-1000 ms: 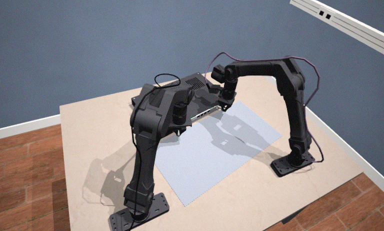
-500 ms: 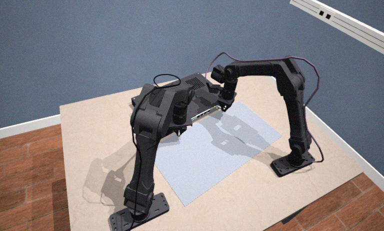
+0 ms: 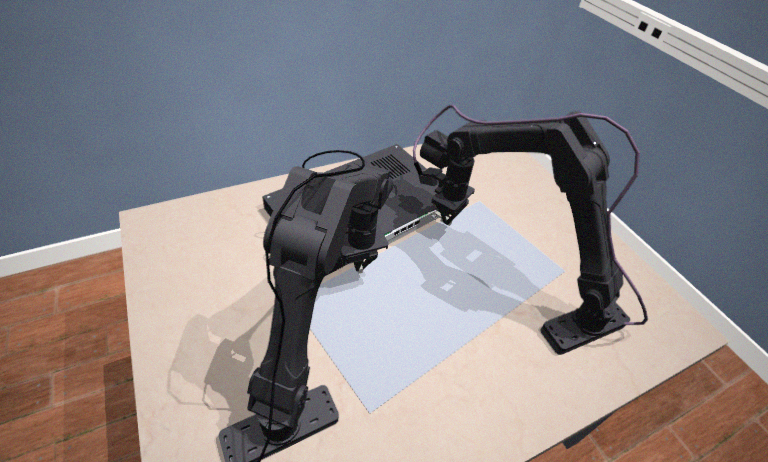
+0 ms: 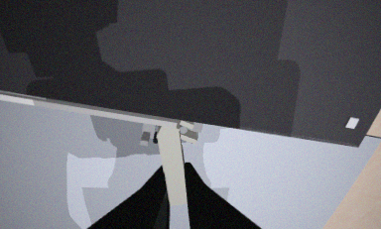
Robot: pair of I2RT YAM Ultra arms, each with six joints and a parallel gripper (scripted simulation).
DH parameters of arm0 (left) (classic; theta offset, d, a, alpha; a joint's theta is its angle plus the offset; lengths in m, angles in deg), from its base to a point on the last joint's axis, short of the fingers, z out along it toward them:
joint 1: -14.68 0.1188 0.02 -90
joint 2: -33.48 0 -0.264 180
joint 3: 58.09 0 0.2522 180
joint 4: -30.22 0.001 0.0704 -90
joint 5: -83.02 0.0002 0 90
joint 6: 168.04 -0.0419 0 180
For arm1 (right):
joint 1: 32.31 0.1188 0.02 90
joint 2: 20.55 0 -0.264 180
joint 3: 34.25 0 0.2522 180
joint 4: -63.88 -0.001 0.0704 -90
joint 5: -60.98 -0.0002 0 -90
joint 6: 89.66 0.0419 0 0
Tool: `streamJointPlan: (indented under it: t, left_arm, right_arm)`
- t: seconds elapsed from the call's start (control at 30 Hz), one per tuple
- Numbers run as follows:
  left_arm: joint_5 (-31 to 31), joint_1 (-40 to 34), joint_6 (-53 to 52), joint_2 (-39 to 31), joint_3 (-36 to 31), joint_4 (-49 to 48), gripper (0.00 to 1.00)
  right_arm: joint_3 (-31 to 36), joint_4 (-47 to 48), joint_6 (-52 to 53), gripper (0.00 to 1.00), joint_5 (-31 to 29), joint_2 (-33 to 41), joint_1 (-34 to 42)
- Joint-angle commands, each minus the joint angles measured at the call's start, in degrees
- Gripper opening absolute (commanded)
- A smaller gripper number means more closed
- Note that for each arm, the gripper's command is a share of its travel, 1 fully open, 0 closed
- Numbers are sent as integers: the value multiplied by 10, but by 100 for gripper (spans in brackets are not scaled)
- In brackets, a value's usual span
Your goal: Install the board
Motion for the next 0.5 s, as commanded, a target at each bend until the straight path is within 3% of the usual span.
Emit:
streamJointPlan:
  t: [0.0,0.47]
  left_arm:
    - [-7,-2,62,4,25,7,3]
    - [-6,-4,107,10,33,10,3]
  right_arm:
    - [-8,11,66,4,1,11,7]
    - [-12,17,111,4,-1,15,10]
